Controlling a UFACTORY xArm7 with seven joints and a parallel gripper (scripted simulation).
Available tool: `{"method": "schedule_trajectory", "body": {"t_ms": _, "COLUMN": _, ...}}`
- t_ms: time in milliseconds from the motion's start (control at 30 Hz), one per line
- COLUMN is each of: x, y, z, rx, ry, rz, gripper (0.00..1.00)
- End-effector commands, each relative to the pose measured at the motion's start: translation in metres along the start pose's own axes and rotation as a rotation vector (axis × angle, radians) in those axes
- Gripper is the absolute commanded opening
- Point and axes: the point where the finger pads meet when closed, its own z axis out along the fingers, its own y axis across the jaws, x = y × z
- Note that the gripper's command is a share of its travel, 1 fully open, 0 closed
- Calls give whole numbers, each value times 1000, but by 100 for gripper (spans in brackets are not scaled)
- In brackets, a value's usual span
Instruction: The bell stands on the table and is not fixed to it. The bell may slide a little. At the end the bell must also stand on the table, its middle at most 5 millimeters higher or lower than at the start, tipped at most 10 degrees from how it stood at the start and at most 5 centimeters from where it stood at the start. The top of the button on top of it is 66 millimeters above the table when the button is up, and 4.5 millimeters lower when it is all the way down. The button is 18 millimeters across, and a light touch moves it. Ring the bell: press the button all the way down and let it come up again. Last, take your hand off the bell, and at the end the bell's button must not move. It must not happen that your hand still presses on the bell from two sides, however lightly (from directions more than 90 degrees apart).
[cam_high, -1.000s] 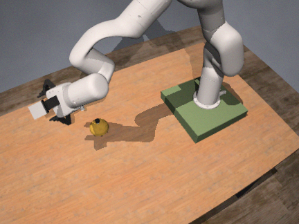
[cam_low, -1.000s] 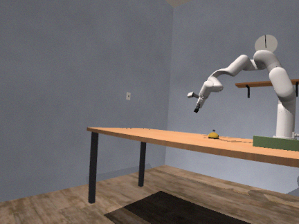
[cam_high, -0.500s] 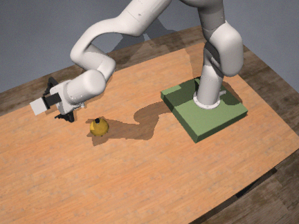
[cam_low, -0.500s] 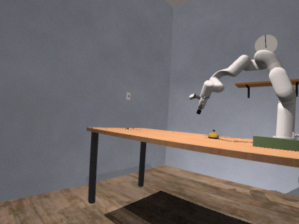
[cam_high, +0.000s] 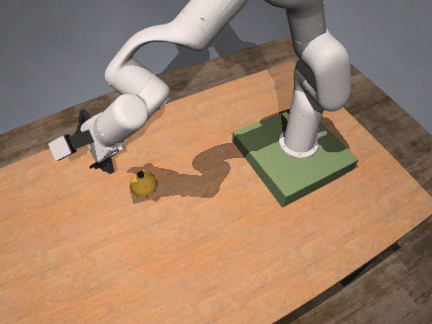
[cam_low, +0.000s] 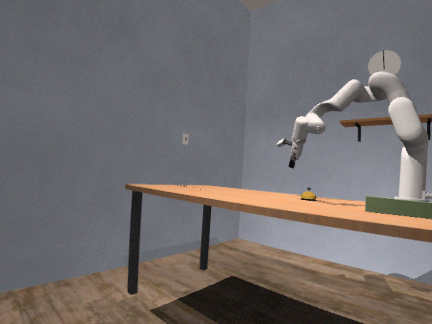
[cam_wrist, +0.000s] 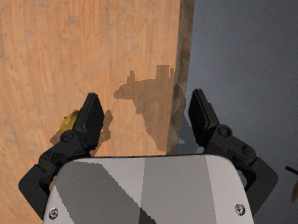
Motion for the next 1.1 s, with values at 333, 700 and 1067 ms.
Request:
{"method": "schedule_trajectory", "body": {"t_ms": 333, "x": -69, "y": -25, "z": 3, "rx": 274, "ry": -254, "rz": 148, "gripper": 100}}
{"method": "schedule_trajectory", "body": {"t_ms": 700, "x": -100, "y": -52, "z": -8, "rx": 485, "ry": -363, "rz": 254, "gripper": 100}}
{"method": "schedule_trajectory", "body": {"t_ms": 1067, "x": -110, "y": -66, "z": -16, "rx": 596, "ry": -398, "rz": 310, "gripper": 100}}
